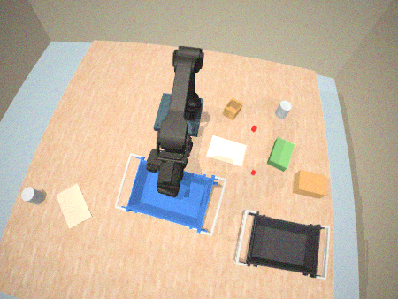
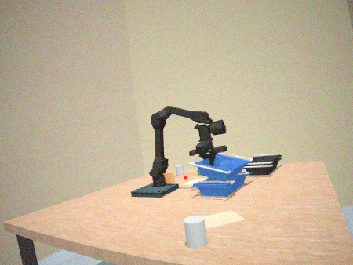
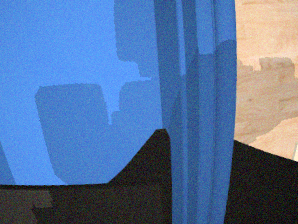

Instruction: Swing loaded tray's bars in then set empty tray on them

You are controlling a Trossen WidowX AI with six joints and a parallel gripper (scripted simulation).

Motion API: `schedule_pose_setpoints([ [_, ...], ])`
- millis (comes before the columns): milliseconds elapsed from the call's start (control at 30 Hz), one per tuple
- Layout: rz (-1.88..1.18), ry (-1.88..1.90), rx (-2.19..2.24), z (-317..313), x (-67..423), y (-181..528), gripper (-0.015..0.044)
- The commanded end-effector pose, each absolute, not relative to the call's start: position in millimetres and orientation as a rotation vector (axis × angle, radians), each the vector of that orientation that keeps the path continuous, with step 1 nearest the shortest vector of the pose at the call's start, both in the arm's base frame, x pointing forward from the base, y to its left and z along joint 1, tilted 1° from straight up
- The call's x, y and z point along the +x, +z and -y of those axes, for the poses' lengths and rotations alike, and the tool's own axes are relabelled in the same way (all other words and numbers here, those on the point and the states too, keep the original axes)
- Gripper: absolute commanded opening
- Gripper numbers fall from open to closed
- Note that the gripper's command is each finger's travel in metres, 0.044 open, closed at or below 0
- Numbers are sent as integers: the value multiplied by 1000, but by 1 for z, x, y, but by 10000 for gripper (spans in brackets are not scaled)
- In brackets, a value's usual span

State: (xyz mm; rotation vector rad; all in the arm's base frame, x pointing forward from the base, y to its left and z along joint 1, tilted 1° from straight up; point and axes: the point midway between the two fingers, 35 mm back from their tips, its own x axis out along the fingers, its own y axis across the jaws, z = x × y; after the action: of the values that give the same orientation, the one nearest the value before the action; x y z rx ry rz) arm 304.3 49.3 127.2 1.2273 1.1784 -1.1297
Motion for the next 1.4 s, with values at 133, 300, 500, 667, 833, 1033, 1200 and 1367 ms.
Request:
schedule_pose_setpoints([
  [133,-1180,-1131,1227,-49,304,126,0],
  [300,-1192,-1145,1221,-49,300,118,0],
  [500,-1201,-1154,1217,-49,297,113,0],
  [667,-1201,-1154,1217,-49,297,113,0],
  [833,-1201,-1154,1217,-49,297,113,0],
  [1033,-1201,-1154,1217,-49,297,113,0],
  [1200,-1201,-1154,1217,-49,297,113,0],
  [1367,-1201,-1154,1217,-49,297,113,0],
])
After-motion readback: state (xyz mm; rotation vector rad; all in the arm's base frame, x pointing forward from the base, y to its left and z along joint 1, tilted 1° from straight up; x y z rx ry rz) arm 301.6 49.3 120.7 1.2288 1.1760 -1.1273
